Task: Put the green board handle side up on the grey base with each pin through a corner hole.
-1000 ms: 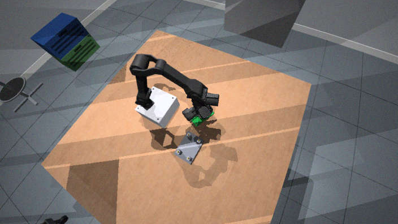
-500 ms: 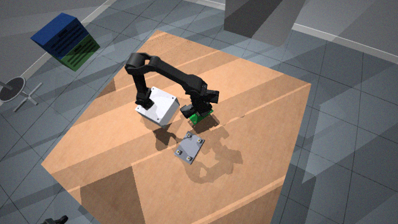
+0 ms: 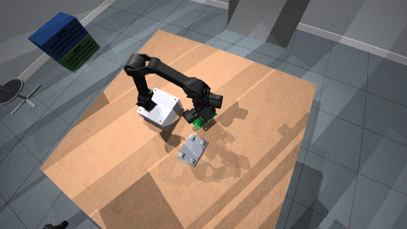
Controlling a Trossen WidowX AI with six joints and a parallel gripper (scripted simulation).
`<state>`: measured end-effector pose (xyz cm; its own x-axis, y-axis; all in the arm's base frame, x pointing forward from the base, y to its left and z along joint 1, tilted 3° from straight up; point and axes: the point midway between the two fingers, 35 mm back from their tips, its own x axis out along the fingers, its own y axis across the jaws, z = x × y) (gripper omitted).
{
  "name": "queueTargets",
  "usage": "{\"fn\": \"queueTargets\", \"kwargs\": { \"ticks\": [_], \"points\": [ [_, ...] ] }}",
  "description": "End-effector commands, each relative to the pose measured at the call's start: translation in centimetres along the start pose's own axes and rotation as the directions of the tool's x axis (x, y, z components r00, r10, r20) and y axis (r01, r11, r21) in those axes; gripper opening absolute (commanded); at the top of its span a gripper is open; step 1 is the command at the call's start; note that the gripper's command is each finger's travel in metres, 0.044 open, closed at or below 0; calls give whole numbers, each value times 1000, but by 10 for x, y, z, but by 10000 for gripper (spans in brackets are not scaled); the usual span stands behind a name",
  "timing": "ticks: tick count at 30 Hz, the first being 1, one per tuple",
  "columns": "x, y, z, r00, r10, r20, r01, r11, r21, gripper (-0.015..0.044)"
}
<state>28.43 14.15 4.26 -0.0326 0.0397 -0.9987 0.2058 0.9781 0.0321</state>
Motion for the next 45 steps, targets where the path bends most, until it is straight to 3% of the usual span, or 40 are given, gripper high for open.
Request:
{"fn": "queueTargets", "kwargs": {
  "ticks": [1,45],
  "points": [
    [-1,-6,9,1000,-4,7,4,1000,-17,0],
    [-4,-99,72,1000,-12,13,14,971,-240,0]
  ]
}}
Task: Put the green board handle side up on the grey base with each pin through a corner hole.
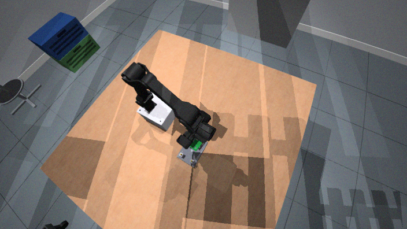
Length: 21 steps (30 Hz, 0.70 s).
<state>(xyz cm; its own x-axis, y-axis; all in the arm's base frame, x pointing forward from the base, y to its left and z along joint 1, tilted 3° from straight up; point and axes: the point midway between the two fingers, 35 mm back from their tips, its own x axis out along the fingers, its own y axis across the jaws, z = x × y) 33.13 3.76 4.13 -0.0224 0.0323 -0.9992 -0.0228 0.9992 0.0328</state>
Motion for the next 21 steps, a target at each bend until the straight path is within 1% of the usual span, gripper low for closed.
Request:
{"fn": "queueTargets", "kwargs": {
  "ticks": [1,21],
  "points": [
    [0,-11,4,1000,-7,0,7,1000,-18,0],
    [0,-64,9,1000,-10,-2,10,992,-122,0]
  ]
}}
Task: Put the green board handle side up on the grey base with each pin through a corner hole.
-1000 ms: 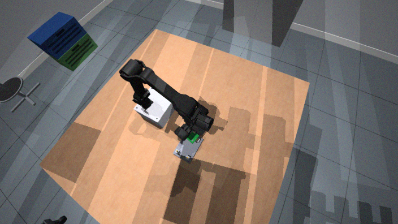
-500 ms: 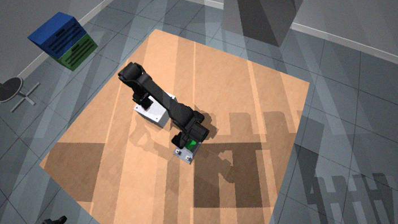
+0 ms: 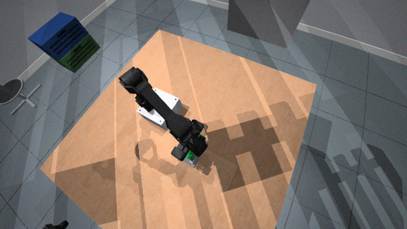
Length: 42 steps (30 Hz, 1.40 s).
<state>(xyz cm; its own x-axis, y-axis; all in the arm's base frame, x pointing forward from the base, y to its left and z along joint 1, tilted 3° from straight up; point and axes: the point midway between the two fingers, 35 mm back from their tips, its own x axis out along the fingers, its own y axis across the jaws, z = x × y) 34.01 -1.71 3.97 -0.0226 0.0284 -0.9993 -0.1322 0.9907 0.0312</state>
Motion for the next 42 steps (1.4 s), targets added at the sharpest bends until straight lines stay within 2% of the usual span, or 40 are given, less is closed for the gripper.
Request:
{"fn": "queueTargets", "kwargs": {
  "ticks": [1,16,42],
  "points": [
    [0,-11,1,1000,-6,-2,6,1000,-17,0],
    [1,-8,0,1000,-1,0,1,1000,-11,0],
    [22,-12,-2,1000,-1,-1,1,1000,-25,0]
  ]
}}
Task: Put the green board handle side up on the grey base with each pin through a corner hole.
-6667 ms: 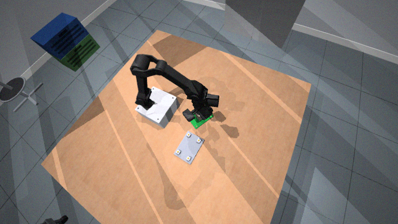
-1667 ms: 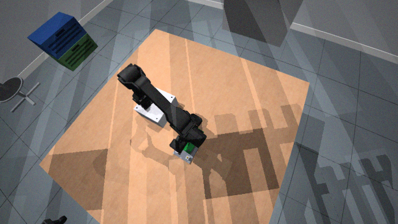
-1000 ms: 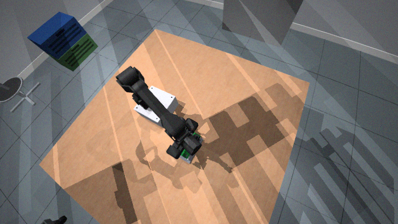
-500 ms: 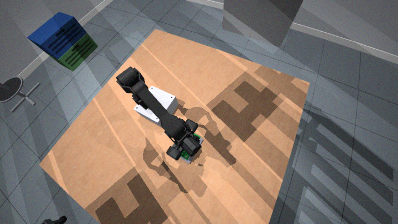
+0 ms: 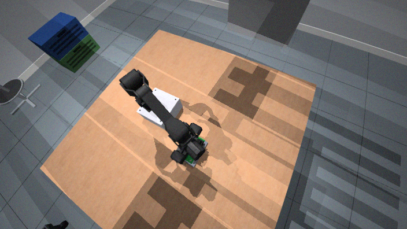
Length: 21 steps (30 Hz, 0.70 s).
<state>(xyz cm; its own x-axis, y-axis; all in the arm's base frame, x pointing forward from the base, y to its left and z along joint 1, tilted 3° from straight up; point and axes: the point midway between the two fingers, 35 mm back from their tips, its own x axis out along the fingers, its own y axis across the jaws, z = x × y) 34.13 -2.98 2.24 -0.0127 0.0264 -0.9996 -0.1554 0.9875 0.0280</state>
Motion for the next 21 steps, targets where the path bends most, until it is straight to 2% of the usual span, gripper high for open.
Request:
{"fn": "queueTargets", "kwargs": {
  "ticks": [1,21],
  "points": [
    [6,1,-2,1000,2,-10,-2,1000,-1,0],
    [18,1,-2,1000,2,-8,-1,1000,6,0]
  ]
}}
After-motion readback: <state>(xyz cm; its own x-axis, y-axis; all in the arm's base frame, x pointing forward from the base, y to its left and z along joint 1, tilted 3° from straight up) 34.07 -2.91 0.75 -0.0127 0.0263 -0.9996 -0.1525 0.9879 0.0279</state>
